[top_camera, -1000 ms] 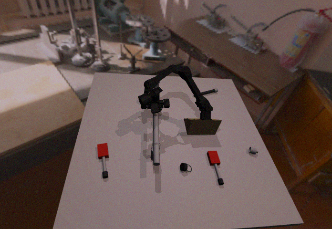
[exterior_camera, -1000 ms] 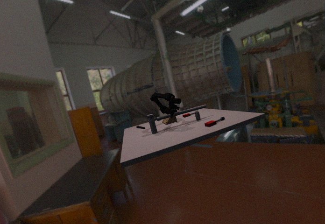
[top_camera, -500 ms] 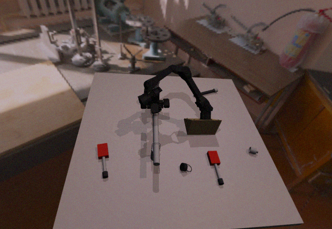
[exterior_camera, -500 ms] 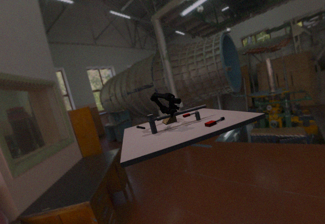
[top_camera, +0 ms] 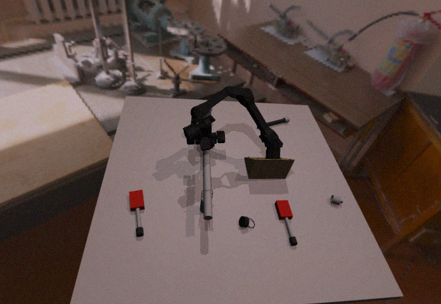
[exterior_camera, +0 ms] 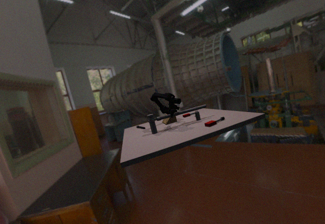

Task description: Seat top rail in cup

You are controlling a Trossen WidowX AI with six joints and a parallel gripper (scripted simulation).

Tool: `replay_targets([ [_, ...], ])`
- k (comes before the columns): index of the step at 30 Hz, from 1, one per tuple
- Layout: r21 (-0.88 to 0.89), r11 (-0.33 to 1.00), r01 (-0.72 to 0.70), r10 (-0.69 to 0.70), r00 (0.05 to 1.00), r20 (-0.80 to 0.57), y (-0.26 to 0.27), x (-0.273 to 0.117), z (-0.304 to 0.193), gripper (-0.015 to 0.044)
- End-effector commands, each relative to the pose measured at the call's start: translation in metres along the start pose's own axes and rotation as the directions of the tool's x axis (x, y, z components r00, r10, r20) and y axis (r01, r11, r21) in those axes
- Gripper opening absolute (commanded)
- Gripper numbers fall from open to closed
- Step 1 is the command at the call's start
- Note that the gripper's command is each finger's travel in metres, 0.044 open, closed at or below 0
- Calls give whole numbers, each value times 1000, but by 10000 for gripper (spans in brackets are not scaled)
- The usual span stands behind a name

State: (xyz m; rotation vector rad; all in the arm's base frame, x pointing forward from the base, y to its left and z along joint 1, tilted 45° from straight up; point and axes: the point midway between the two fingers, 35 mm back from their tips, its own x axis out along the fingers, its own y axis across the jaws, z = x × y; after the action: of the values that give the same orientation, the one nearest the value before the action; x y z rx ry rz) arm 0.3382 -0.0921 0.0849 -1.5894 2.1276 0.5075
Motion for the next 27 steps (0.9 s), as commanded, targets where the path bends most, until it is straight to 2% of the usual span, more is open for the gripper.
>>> replay_targets([
  [1,-1,1000,21,-21,1000,-9,-3,-5,-3,0],
  [27,-1,1000,-2,2,1000,0,0,1,-6,0],
])
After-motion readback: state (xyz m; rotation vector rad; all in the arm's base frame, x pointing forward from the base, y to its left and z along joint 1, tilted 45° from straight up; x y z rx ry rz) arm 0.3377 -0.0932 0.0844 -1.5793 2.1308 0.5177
